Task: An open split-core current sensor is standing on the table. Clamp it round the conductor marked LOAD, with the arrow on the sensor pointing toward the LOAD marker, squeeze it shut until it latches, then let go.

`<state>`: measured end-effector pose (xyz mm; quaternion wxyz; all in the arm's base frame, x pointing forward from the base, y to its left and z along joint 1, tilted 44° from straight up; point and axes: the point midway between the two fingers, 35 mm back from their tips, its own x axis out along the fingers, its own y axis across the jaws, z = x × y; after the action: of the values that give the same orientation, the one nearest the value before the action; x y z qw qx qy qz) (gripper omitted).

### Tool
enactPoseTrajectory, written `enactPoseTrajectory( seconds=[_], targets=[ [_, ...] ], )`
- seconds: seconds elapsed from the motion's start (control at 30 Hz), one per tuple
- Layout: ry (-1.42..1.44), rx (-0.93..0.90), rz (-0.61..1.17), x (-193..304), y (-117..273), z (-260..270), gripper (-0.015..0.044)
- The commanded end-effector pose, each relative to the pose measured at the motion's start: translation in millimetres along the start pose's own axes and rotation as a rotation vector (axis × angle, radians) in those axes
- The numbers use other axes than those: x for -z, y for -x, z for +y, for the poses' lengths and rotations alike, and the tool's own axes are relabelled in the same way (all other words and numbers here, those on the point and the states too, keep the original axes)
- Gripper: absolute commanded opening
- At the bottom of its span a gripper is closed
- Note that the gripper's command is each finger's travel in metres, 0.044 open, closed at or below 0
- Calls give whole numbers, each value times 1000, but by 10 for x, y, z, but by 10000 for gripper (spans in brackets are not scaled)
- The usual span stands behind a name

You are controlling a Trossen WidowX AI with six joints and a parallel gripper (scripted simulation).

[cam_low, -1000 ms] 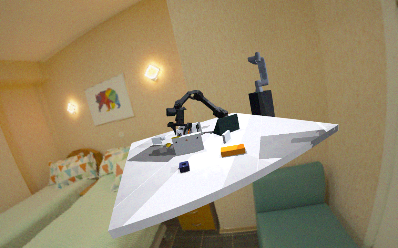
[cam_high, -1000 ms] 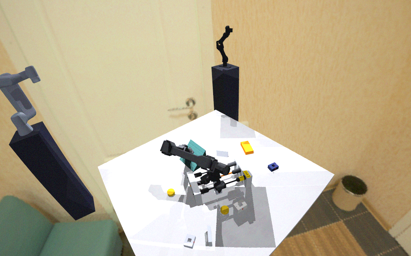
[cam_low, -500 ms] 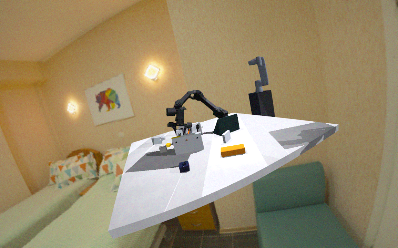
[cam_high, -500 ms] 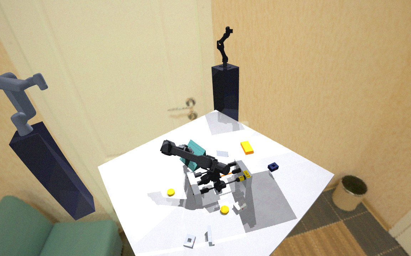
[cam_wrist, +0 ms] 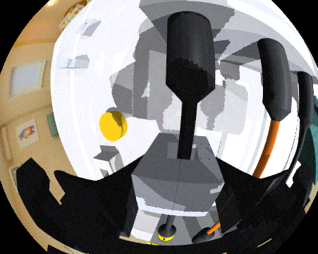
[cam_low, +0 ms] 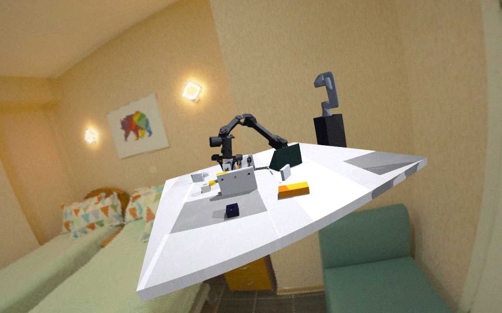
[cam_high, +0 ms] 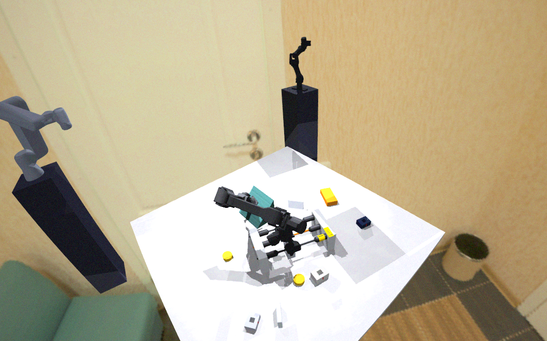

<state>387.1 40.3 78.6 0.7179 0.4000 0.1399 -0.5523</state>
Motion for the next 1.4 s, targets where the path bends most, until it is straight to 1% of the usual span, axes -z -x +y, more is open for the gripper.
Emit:
enactPoseTrajectory(
  seconds=[0.0, 0.13, 0.47, 0.8, 1.37],
  targets=[
    [-8, 40, 4, 5, 8, 10, 0],
    [-8, 87, 3, 1, 13, -1, 0],
    [-7, 85, 2, 1, -35, -13, 0],
    [-7, 84, 3, 1, -3, -5, 260],
    [-7, 84, 3, 1, -3, -5, 260]
  ],
)
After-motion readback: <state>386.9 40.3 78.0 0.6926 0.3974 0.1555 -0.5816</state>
